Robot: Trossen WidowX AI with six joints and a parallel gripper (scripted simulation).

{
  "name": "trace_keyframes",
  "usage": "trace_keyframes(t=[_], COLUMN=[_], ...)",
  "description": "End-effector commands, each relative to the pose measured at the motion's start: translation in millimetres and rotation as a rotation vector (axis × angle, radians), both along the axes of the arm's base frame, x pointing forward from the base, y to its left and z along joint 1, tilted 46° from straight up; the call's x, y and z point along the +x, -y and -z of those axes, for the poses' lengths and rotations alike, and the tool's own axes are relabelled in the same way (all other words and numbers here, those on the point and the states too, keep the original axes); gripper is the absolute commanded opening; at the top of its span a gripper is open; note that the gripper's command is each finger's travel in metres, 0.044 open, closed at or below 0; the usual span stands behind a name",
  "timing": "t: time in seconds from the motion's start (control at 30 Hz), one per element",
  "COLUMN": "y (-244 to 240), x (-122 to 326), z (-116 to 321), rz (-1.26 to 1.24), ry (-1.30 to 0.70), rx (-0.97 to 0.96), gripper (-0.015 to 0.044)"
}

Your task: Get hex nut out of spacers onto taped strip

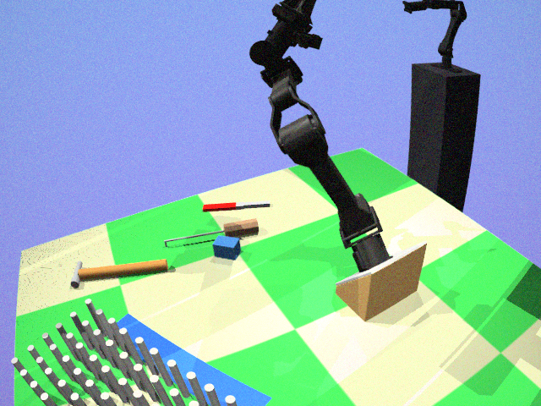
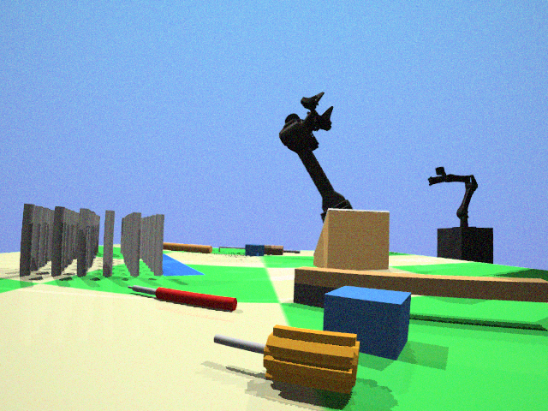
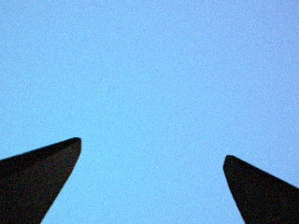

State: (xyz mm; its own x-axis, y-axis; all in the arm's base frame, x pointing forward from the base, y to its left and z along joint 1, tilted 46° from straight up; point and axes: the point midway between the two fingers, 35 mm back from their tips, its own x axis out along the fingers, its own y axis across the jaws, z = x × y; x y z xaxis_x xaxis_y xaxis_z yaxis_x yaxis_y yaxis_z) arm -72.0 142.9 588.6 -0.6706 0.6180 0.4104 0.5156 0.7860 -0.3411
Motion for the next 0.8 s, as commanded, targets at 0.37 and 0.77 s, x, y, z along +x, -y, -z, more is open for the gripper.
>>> trace_keyframes(t=[0.37,0.77], y=[167,309], x=[-51,3], z=[-20,-7], rz=[-0.112,-0.202], ry=[0.115,-0.134], rx=[0.774,1.297], gripper=[0.0440,0.0440])
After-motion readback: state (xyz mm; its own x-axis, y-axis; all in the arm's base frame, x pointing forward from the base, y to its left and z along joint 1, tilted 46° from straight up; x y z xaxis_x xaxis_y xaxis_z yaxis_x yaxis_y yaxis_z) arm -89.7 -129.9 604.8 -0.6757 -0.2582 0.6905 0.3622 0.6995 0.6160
